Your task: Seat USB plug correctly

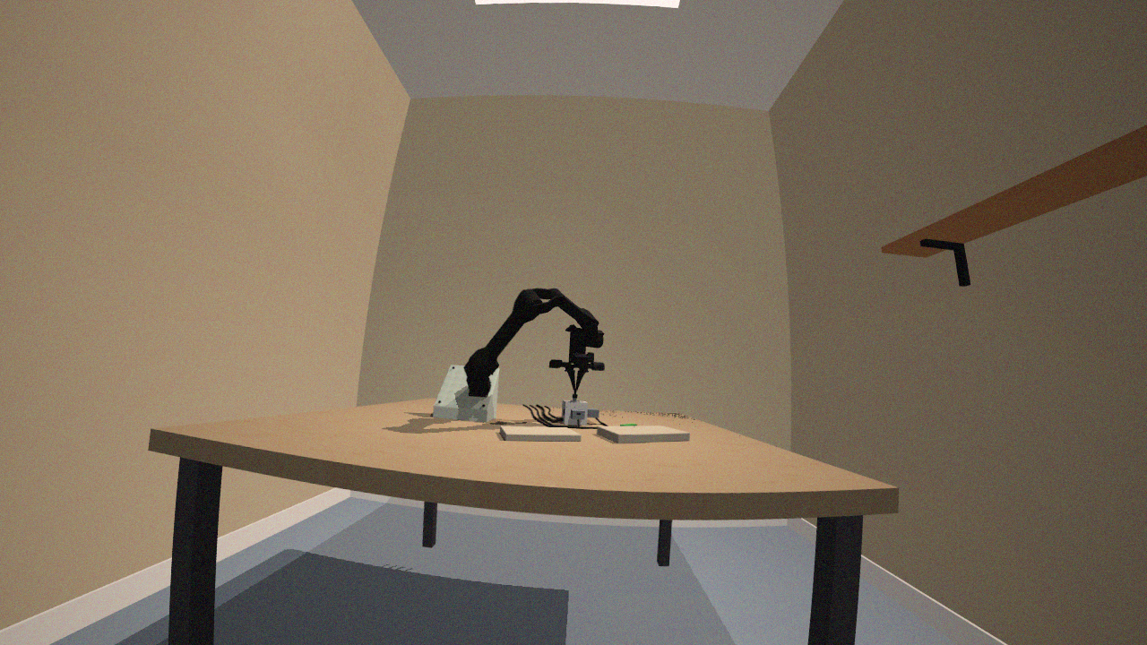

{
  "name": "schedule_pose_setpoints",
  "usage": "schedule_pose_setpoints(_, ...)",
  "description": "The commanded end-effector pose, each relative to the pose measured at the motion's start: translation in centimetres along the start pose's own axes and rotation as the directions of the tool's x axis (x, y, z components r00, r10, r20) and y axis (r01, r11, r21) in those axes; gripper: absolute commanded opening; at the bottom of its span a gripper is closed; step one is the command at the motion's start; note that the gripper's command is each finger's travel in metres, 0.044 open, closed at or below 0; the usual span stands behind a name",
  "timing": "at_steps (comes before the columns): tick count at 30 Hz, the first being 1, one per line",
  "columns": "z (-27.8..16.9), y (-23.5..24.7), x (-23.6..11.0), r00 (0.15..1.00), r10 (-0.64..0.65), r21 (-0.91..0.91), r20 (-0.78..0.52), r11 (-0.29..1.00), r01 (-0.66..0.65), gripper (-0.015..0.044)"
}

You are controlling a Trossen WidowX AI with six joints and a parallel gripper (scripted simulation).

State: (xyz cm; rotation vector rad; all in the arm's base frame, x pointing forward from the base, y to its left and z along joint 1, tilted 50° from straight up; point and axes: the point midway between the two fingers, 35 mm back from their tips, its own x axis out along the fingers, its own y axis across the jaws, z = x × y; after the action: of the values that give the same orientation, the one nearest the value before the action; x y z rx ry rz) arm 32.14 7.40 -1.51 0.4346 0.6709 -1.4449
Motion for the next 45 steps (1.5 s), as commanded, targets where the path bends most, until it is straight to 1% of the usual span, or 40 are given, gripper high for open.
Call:
schedule_pose_setpoints(1, 0.0, 0.0, -0.3, 1.000, -0.003, 0.007, -0.006, 1.000, 0.003, 0.0000)
schedule_pose_setpoints(32, 0.0, 0.0, -2.2, 1.000, -0.001, 0.000, -0.005, 1.000, 0.001, 0.0000)
schedule_pose_setpoints(37, 0.0, 0.0, -2.1, 1.000, 0.001, -0.081, -0.003, 0.997, -0.001, 0.0000)
schedule_pose_setpoints(45, 0.0, 0.0, -2.1, 1.000, 0.002, -0.296, -0.002, 0.955, -0.002, 0.0000)
